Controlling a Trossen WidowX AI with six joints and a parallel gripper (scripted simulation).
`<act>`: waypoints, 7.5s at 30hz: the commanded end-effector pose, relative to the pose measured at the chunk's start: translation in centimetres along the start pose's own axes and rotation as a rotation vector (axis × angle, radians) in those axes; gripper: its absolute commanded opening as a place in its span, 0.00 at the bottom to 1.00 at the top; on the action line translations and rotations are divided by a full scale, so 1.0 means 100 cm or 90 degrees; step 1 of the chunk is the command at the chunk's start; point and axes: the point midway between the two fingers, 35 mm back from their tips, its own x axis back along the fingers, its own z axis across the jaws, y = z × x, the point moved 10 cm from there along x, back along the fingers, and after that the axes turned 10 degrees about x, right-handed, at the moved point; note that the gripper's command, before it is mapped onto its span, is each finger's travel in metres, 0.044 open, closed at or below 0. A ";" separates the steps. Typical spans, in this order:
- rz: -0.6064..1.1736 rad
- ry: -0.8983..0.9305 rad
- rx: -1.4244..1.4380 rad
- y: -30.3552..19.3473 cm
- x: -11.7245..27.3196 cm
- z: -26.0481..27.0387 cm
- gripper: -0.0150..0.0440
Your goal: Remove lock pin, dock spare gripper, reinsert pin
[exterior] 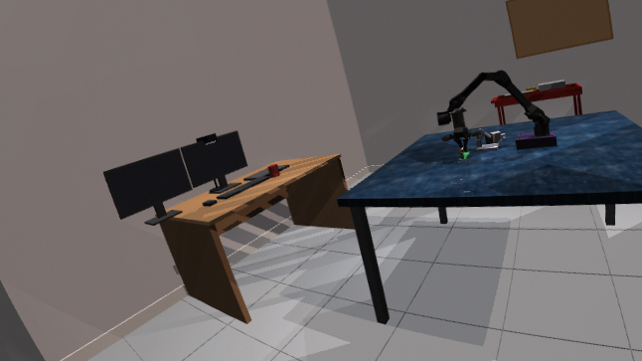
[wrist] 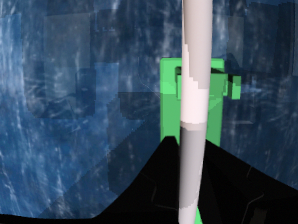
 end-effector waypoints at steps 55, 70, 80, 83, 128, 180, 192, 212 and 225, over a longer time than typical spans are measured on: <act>0.004 0.013 0.002 -0.056 0.019 0.001 0.25; 0.004 0.002 0.002 -0.059 -0.001 0.002 0.25; 0.004 -0.002 0.002 -0.060 -0.007 0.004 0.25; 0.004 -0.002 0.002 -0.060 -0.008 0.004 0.25; 0.004 -0.003 0.004 -0.060 -0.009 0.005 0.25; 0.003 0.019 0.002 -0.054 0.032 0.006 1.00; 0.003 0.032 0.003 -0.051 0.050 0.007 1.00; 0.003 0.049 0.004 -0.047 0.081 0.007 1.00; 0.002 0.048 0.004 -0.042 0.113 0.007 1.00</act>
